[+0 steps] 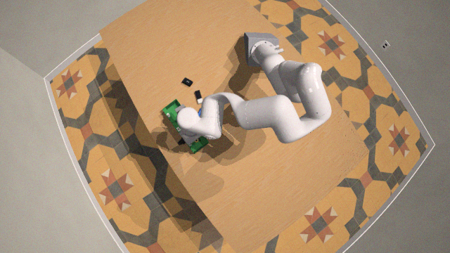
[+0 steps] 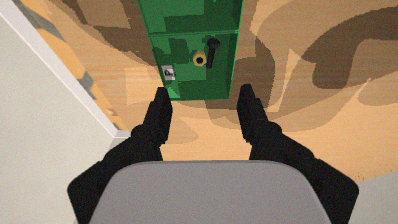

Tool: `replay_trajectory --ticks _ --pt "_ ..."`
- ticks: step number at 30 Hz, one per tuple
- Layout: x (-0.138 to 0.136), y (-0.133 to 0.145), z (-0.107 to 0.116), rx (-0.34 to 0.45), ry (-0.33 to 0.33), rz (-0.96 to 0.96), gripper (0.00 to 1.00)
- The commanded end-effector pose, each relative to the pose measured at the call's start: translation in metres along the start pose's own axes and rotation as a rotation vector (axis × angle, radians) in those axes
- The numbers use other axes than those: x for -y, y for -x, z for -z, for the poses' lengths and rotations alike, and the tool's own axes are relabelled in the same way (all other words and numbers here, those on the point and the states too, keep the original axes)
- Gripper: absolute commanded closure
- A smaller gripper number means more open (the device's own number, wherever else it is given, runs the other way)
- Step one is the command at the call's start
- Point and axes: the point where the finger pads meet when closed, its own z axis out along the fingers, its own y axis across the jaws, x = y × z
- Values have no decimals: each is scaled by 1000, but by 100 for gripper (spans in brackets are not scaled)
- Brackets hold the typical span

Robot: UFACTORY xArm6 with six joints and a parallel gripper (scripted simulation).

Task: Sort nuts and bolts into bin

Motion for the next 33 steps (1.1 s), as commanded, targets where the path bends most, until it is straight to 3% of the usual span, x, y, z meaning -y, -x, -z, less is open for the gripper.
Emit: replay_trajectory --ticks 1,23,33 --pt "1 0 19 0 -4 2 0" --pt "1 0 99 -1 -3 2 0" --pt "1 0 120 -1 -3 2 0"
